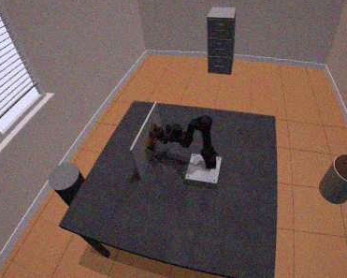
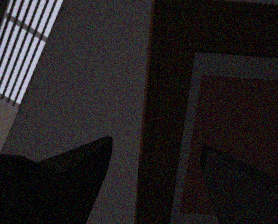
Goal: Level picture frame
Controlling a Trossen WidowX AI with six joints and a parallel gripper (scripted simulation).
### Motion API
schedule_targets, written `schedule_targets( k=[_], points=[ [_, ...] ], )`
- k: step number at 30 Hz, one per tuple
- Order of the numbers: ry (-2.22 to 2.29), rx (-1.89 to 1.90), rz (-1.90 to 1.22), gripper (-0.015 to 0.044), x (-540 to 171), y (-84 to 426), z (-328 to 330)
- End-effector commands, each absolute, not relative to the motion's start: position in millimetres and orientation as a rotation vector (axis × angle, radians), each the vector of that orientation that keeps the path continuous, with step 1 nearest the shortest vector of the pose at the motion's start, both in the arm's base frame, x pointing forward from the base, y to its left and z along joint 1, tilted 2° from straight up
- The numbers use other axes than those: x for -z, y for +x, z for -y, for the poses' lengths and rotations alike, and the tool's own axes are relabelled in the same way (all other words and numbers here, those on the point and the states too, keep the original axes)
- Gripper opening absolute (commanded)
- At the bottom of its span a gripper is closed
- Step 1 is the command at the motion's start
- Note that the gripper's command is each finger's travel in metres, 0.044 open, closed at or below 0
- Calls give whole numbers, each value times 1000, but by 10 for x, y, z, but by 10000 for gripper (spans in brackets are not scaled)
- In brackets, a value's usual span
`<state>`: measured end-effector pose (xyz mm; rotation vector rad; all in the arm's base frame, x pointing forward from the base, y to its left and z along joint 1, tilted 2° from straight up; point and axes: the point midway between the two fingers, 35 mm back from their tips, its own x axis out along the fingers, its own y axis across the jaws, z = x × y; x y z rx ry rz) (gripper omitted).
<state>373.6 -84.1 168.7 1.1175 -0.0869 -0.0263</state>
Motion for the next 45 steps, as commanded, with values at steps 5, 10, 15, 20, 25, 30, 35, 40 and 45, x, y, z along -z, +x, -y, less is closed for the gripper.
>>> schedule_targets(
  k=[5, 10, 15, 20, 25, 30, 35, 40, 45],
  points=[
    [1119, 34, 82, 260, -1661, 3742, 847],
    [1119, 34, 82, 260, -1661, 3742, 847],
    [1119, 34, 82, 260, -1661, 3742, 847],
    [1119, 34, 82, 260, -1661, 3742, 847],
    [1119, 34, 82, 260, -1651, 3744, 851],
    [1119, 34, 82, 260, -1651, 3744, 851],
    [1119, 34, 82, 260, -1651, 3744, 851],
    [1119, 34, 82, 181, -1651, 3744, 851],
    [1119, 34, 82, 89, -1651, 3744, 851]
  ],
)
